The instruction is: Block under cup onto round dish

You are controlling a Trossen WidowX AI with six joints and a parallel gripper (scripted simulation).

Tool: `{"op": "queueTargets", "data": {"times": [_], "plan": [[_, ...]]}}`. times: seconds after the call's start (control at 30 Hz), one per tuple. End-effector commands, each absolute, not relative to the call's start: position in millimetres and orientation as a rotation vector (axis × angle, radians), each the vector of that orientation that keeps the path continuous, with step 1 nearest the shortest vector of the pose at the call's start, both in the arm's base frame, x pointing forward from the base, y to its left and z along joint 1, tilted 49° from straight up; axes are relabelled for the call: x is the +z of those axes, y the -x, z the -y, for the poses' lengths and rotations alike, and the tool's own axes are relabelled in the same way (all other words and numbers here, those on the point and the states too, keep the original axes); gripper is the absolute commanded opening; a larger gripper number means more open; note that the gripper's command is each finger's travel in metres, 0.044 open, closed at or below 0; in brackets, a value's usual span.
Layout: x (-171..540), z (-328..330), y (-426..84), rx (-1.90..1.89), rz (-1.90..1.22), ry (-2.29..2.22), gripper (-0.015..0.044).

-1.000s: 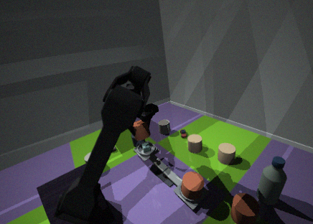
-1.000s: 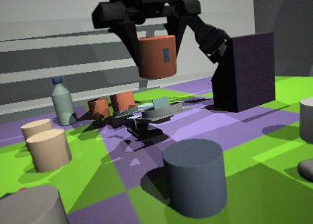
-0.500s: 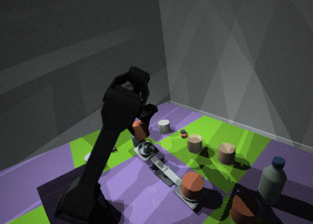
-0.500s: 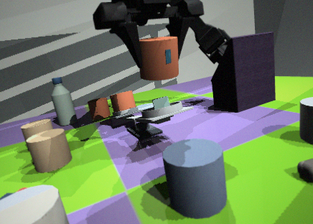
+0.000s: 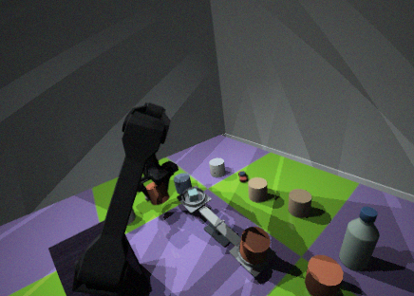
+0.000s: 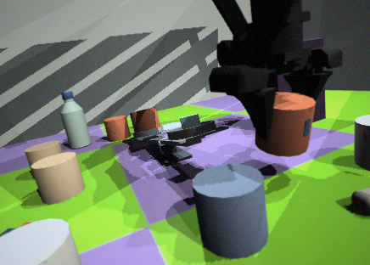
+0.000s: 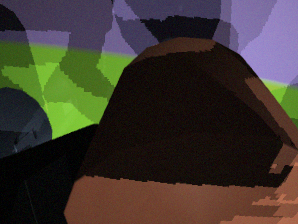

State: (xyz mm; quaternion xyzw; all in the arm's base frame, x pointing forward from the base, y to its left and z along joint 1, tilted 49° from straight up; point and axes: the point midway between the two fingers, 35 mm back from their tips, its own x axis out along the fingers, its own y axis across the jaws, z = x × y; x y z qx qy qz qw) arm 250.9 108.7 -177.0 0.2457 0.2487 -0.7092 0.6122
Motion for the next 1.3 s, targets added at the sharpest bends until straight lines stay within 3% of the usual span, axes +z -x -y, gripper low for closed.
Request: {"op": "queueTargets", "data": {"times": [0.0, 0.9, 1.27], "plan": [[-179, -114, -254, -1.624, -0.570, -0.607, 0.0000], [-217, -71, -247, -1.624, -0.566, -0.605, 0.0000], [-214, -74, -247, -1.632, -0.566, -0.607, 0.0289]]}}
